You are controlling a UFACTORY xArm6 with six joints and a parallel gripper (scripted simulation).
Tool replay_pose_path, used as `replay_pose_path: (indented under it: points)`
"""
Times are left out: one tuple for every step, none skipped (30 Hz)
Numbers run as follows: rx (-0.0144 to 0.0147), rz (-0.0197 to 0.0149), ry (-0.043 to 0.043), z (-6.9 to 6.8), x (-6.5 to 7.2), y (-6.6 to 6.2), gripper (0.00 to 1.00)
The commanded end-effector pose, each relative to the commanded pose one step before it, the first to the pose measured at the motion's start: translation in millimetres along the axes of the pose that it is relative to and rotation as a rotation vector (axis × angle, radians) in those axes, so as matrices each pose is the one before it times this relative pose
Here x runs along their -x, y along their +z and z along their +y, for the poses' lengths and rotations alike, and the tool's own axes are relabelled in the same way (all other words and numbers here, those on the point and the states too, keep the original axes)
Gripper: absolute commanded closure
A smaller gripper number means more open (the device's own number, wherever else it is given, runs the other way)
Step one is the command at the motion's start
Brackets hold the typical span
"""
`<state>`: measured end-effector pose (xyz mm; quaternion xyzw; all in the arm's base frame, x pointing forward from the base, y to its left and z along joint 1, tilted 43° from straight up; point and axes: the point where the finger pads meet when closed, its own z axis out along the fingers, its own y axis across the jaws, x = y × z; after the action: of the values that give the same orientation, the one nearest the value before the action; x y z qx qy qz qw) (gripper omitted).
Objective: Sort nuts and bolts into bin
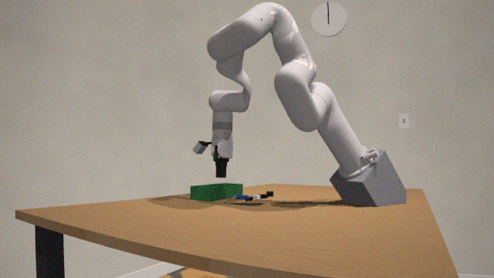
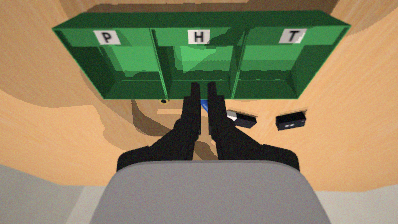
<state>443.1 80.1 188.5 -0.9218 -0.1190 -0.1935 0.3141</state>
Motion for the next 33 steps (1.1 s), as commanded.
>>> replay_pose_path:
  points:
    - [0.00187,0.00178,-0.00023,-0.78,-0.91,6.72,0.93]
    - [-0.00001,0.0,0.00001,-0.01,0.01,2.66,0.93]
    - [-0.00001,0.0,0.00001,-0.01,0.01,2.67,0.93]
    - [-0.00001,0.0,0.00001,-0.01,0.01,2.67,0.93]
    - [-0.00001,0.0,0.00001,0.0,0.01,2.67,0.93]
    - [-0.00001,0.0,0.00001,0.0,0.01,2.67,0.93]
    - [-0.00001,0.0,0.00001,0.0,0.01,2.67,0.93]
    - [-0.00001,0.0,0.00001,0.0,0.01,2.67,0.93]
    - [-0.00001,0.0,0.00001,0.0,0.01,2.67,0.93]
    - [-0.00001,0.0,0.00001,0.0,0.01,2.67,0.93]
    - [0.0,0.0,0.0,0.0,0.0,0.0,0.93]
    - [0.0,0.0,0.0,0.0,0.0,0.0,0.93]
    - [-0.00002,0.0,0.00001,0.01,0.0,2.69,0.93]
    - [-0.00001,0.0,0.00001,0.0,0.01,2.67,0.93]
    - [-0.00001,0.0,0.00001,-0.01,0.01,2.66,0.93]
    - [-0.00001,0.0,0.00001,0.0,0.01,2.67,0.93]
    - [-0.00001,0.0,0.00001,0.0,0.01,2.67,0.93]
    - [-0.00001,0.0,0.00001,0.0,0.01,2.67,0.93]
    - [-0.00001,0.0,0.00001,0.0,0.01,2.67,0.93]
    - [-0.00001,0.0,0.00001,0.0,0.01,2.67,0.93]
    - [-0.00001,0.0,0.00001,0.0,0.01,2.67,0.93]
    - [-0.00001,0.0,0.00001,0.0,0.01,2.67,0.93]
    - [-0.00001,0.0,0.0,0.0,0.0,0.74,0.93]
    - [0.0,0.0,0.0,0.01,0.0,0.01,0.93]
    - [0.0,0.0,0.0,0.01,0.0,0.01,0.93]
    - [0.0,0.0,0.0,0.0,0.0,0.01,0.93]
    - [0.0,0.0,0.0,0.0,0.0,0.01,0.93]
    - [0.0,0.0,0.0,0.0,0.0,0.0,0.93]
    - [0.0,0.0,0.0,0.0,0.0,0.0,0.93]
    - [0.0,-0.00001,0.0,-0.01,0.0,-0.03,0.93]
    - [0.0,0.0,0.0,0.0,0.0,0.01,0.93]
    - [0.0,0.0,0.0,0.0,0.0,0.01,0.93]
    - [0.0,0.0,0.0,0.0,0.0,0.0,0.93]
